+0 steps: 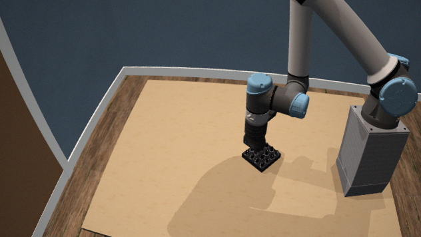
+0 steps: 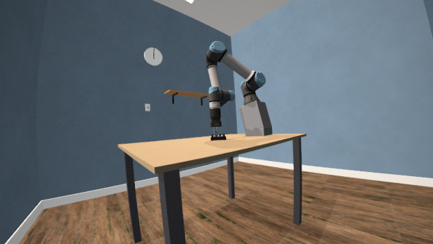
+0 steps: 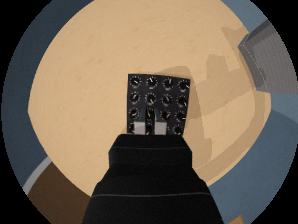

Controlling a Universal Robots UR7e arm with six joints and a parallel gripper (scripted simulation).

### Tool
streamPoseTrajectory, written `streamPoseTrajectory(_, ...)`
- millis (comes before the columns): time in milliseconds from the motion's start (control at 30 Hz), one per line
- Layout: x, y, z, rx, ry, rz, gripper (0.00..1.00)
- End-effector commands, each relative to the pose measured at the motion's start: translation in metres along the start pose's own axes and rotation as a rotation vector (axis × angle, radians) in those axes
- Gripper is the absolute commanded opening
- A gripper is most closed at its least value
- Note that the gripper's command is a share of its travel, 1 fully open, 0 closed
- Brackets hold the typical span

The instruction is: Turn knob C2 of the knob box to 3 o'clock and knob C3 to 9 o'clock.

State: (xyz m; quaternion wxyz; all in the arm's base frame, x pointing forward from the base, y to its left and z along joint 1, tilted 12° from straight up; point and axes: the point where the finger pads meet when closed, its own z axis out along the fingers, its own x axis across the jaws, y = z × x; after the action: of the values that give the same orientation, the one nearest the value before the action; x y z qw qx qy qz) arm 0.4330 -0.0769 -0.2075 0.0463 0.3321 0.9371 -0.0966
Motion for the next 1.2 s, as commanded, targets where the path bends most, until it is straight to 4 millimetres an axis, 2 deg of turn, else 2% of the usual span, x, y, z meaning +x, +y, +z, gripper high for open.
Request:
streamPoseTrajectory(0, -0.0004, 0.0002, -0.0004, -0.001, -0.001, 0.000, 0.30)
streamPoseTrajectory(1167, -0.0004, 0.0002, -0.0004, -0.001, -0.001, 0.028, 0.30)
